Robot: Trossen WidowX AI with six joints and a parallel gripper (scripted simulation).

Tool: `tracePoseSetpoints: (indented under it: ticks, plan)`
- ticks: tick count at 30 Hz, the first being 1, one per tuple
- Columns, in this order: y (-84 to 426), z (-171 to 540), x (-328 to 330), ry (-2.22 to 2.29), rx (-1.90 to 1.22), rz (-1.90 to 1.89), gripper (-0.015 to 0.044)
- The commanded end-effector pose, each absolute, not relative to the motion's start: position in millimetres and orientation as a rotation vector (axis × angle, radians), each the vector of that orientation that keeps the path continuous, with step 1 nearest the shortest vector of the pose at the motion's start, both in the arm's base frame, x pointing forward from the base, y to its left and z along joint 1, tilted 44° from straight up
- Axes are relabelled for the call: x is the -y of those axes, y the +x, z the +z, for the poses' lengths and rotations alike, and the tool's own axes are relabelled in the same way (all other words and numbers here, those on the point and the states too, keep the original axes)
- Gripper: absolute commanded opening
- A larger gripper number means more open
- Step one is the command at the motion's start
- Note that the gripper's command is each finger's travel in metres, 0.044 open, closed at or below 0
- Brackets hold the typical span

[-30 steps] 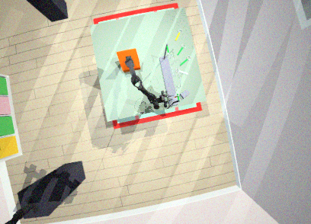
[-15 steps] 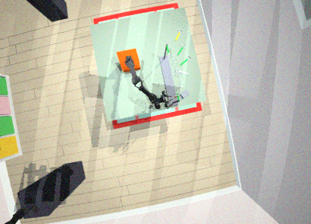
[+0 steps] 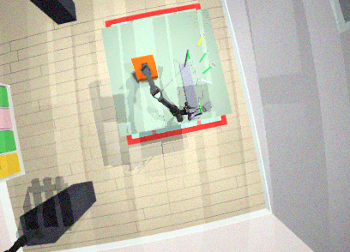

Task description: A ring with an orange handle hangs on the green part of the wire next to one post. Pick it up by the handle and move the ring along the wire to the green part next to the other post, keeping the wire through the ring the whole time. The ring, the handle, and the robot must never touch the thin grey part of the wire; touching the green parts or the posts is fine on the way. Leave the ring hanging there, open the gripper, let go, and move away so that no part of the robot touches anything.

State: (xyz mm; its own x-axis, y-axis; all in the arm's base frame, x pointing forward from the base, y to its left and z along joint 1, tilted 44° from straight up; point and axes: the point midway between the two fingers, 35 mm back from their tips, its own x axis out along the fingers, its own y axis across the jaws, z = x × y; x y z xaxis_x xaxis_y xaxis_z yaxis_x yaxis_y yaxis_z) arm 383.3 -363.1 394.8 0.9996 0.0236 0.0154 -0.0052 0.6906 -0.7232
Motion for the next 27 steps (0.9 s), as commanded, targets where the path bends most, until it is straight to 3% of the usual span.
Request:
tracePoseSetpoints:
  ticks: [1, 27]
  plan:
    - [389, 396, 364, -0.806, 0.023, 0.011, 0.016]
    - [421, 396, 362, -0.804, 0.026, 0.01, 0.016]
